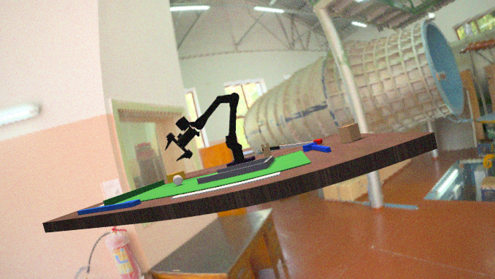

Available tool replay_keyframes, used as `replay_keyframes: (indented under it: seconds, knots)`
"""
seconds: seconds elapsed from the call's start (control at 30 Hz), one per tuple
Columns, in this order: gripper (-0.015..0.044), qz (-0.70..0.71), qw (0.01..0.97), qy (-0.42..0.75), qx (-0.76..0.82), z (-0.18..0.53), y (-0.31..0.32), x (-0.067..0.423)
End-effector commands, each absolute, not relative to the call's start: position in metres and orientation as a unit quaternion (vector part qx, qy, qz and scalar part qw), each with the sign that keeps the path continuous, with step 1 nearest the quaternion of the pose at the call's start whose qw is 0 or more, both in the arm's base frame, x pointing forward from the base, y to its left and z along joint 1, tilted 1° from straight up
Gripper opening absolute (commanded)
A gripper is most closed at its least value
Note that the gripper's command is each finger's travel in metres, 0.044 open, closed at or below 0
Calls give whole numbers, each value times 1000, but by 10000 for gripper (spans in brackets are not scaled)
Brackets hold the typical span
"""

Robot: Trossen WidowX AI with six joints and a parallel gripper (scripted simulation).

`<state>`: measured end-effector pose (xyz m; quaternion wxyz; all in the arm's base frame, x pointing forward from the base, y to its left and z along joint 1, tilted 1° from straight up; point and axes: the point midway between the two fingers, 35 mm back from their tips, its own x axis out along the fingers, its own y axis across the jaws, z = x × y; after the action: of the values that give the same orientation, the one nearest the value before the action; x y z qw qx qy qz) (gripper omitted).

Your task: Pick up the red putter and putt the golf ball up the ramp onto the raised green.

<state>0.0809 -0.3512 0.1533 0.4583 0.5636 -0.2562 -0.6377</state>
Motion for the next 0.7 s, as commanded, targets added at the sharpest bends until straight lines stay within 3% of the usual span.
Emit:
replay_keyframes:
  seconds: [0.0, 0.33, 0.67]
  knots:
    - [440, -619, 547, -134, 547, 154, -340, 138]
    - [440, -478, 752, 187, 415, 144, -254, 272]
    - [440, -232, 866, 401, 191, 139, -124, 351]
